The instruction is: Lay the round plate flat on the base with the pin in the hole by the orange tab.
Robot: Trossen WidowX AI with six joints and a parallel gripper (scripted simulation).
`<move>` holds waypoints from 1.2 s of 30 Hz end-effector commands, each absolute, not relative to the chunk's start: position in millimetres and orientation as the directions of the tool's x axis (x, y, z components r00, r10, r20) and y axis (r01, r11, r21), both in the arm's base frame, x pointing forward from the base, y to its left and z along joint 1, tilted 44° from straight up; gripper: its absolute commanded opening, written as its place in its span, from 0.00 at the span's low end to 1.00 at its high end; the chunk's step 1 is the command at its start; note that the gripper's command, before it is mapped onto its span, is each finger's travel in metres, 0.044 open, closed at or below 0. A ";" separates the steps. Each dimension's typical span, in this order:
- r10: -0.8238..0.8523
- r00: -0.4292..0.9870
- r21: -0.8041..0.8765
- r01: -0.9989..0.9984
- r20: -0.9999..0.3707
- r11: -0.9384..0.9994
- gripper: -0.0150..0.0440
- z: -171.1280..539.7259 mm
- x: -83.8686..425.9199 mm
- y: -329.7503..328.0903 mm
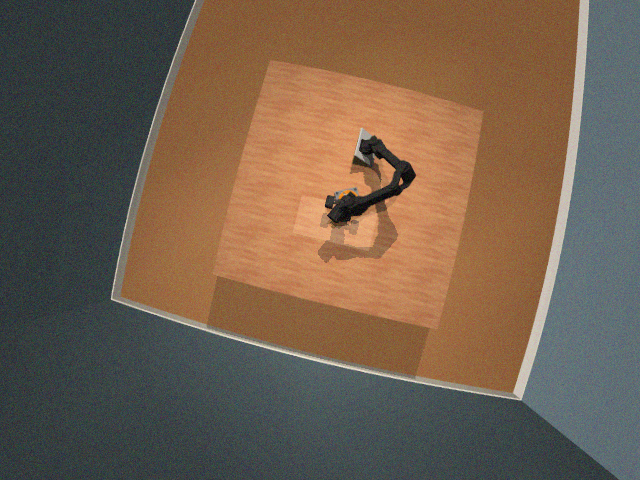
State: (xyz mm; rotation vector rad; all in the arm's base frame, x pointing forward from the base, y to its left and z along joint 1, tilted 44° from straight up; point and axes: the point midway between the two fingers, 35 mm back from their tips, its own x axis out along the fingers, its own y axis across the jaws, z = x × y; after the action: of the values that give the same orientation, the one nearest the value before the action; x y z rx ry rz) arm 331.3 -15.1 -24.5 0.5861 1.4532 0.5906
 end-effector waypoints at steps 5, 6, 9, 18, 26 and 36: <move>0.690 0.027 0.690 -0.014 -0.723 0.724 0.25 -17.0 333.2 -7.2; 0.690 0.027 0.690 -0.014 -0.723 0.724 0.25 -16.1 333.4 -6.6; 0.690 0.027 0.690 -0.014 -0.723 0.723 0.25 -13.7 333.7 -4.8; 0.691 0.027 0.691 -0.014 -0.723 0.723 0.25 -7.5 333.2 0.6; 0.691 0.026 0.691 -0.014 -0.722 0.723 0.25 -3.5 332.3 5.2; 0.689 0.026 0.689 -0.014 -0.724 0.724 0.25 17.0 331.9 -13.5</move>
State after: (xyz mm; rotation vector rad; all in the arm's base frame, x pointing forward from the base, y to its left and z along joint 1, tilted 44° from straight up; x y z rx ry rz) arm 331.2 -1.7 6.2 0.5960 1.4655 0.5997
